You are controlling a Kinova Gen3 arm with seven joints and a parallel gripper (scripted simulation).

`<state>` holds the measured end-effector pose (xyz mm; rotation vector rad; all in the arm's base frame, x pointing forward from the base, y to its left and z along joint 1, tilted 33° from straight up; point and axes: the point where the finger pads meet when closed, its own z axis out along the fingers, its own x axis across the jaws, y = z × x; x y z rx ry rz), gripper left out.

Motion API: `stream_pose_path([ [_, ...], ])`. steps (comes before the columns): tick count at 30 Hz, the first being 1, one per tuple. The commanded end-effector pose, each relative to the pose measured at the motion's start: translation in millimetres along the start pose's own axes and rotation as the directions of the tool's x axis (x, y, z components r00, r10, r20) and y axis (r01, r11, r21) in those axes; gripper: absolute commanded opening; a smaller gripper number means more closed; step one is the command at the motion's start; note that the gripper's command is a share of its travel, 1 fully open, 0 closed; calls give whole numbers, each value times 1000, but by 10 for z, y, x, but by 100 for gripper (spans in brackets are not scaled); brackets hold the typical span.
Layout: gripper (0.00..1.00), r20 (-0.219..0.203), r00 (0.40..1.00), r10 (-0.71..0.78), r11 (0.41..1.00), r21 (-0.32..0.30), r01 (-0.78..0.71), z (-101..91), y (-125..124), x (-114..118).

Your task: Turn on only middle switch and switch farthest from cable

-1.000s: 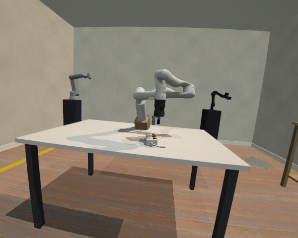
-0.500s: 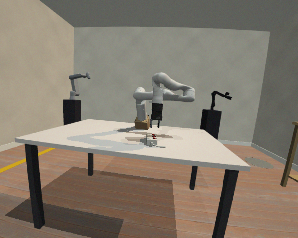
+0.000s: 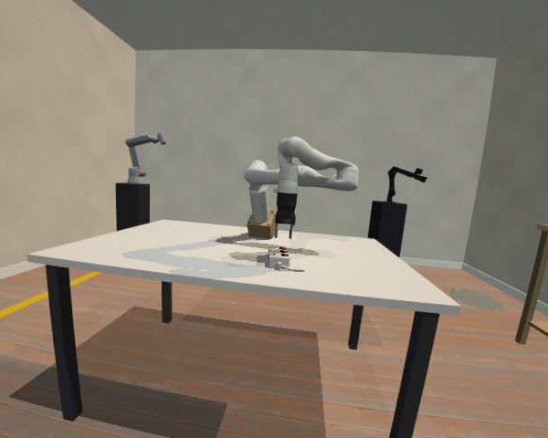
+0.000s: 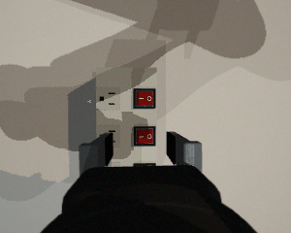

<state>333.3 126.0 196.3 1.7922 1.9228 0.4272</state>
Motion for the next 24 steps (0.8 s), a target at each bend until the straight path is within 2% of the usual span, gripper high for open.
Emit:
stream_pose_path([
  [1, 100, 1, 1000, 8, 1000, 0, -8, 3, 2, -7],
  [4, 100, 1, 1000, 9, 1000, 0, -9, 4, 3, -7],
  [5, 0, 1, 1000, 9, 1000, 0, -9, 4, 3, -7],
  [24, 0, 1, 1000, 9, 1000, 0, -9, 4, 3, -7],
])
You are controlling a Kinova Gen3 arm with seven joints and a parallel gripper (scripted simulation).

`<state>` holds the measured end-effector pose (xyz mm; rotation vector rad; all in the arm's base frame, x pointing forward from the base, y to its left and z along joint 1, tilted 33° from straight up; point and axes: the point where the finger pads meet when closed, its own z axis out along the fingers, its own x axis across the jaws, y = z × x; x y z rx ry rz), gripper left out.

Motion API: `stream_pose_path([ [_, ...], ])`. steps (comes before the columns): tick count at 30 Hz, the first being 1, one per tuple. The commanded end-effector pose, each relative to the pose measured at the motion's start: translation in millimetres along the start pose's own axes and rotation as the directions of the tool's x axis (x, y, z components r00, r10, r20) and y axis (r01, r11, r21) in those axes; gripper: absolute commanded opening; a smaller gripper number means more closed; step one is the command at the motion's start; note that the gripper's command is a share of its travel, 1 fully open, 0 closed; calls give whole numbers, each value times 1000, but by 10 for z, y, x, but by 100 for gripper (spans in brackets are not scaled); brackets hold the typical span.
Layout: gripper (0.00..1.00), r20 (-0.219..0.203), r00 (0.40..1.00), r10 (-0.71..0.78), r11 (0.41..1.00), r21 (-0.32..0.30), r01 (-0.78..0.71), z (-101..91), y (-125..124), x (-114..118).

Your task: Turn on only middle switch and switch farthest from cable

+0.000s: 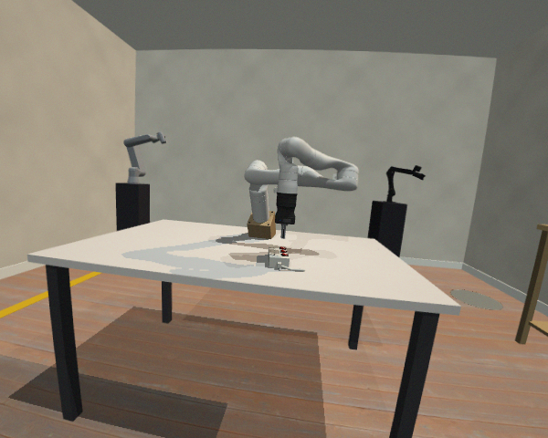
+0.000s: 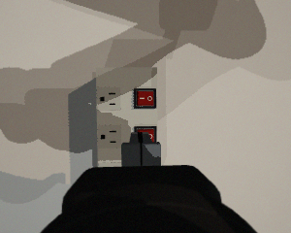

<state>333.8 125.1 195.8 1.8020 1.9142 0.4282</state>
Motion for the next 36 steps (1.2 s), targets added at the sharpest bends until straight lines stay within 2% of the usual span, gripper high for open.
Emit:
stream_pose_path([
  [1, 0, -1, 1000, 0, 1000, -1, 0, -4, 2, 2],
  [23, 0, -1, 1000, 0, 1000, -1, 0, 3, 2, 2],
  [36, 0, -1, 1000, 0, 1000, -1, 0, 95, 3, 6],
])
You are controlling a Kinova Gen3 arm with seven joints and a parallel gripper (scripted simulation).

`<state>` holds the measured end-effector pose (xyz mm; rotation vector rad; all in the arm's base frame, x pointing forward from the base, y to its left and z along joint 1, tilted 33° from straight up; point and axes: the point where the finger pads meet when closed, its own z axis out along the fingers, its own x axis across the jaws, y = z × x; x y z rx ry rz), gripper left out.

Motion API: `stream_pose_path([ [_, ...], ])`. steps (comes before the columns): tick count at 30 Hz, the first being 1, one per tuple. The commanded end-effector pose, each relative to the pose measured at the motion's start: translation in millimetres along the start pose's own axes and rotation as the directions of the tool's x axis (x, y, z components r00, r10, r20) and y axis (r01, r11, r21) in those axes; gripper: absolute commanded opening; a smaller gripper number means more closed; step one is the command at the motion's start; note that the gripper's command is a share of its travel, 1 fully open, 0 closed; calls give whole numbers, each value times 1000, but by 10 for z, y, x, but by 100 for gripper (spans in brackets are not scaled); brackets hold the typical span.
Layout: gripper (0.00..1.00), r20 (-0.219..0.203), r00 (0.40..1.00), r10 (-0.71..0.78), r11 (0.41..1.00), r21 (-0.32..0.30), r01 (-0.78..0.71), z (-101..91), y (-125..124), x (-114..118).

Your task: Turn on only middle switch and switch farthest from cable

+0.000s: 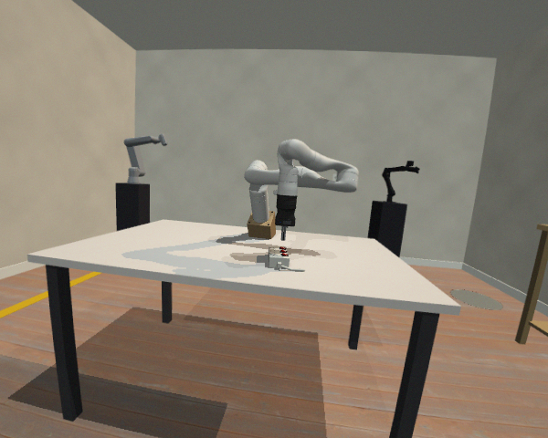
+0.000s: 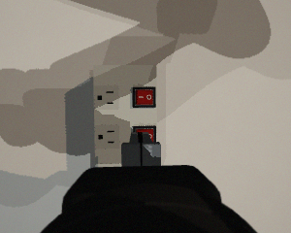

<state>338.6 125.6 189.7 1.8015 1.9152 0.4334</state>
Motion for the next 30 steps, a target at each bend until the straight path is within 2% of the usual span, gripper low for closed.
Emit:
stream_pose_path([
  [1, 0, 3, 1000, 0, 1000, 1, 0, 29, -6, -5],
  [30, 0, 3, 1000, 0, 1000, 1, 0, 328, -4, 6],
])
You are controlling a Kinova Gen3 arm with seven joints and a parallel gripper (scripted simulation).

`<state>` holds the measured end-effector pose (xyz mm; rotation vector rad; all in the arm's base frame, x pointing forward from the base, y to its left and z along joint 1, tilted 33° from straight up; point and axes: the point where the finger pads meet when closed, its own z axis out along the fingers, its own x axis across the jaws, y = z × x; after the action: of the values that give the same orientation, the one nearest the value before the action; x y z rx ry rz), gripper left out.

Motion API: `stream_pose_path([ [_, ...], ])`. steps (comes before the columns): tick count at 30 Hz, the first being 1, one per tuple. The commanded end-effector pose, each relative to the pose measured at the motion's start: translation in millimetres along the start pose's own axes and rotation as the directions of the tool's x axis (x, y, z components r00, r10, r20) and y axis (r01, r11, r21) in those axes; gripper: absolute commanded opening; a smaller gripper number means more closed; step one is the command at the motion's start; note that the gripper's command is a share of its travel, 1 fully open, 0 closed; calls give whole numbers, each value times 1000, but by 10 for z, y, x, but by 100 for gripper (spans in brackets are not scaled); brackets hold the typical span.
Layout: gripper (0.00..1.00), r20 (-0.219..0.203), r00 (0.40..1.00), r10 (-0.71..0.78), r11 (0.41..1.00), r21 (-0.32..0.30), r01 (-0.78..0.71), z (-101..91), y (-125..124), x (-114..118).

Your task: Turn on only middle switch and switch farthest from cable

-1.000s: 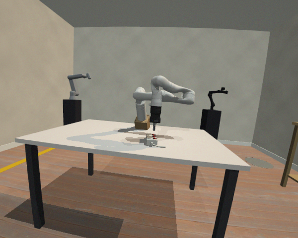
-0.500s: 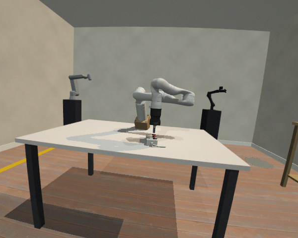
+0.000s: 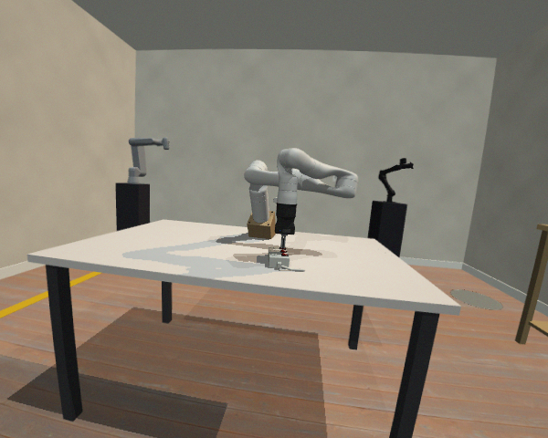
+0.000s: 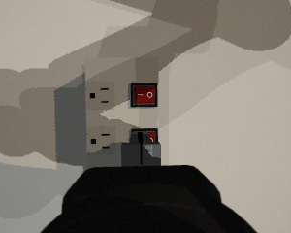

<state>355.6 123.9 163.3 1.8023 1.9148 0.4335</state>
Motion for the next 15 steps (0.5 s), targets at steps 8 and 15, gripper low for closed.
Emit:
stream_pose_path([
  [8, 0, 3, 1000, -1, 1000, 1, 1, 42, -5, -5],
  [15, 0, 3, 1000, -1, 1000, 1, 1, 51, -5, -4],
])
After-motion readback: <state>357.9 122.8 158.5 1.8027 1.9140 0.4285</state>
